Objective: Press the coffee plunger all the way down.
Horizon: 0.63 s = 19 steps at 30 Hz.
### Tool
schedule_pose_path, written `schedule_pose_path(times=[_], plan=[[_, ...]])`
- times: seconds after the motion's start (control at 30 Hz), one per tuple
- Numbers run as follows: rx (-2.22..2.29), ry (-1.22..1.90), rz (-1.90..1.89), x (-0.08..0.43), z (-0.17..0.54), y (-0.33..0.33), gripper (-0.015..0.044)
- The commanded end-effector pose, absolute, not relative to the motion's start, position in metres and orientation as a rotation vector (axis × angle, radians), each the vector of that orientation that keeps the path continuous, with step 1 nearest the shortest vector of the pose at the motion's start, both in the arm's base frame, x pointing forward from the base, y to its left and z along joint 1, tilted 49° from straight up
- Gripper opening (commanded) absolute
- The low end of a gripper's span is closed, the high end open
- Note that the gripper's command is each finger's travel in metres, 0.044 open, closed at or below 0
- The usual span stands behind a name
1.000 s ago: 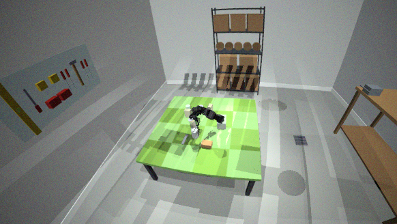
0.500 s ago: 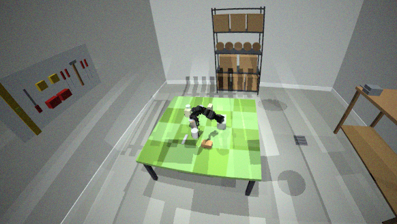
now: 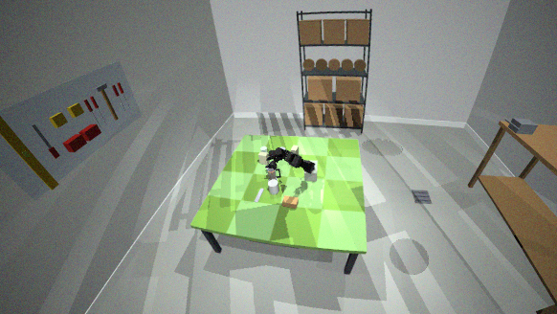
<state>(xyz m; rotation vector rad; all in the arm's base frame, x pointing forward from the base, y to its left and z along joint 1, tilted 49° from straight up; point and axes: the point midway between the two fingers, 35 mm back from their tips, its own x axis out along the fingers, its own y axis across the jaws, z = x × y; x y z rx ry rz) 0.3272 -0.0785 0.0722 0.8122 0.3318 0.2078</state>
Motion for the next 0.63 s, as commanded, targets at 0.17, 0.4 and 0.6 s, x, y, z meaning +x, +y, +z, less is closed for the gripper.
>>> schedule_pose_path(times=[0.17, 0.4, 0.6], plan=[[0.807, 0.349, 0.203, 0.31, 0.101, -0.109, 0.044], [0.82, 0.353, 0.212, 0.285, 0.127, -0.124, 0.044], [0.82, 0.353, 0.212, 0.285, 0.127, -0.124, 0.044]])
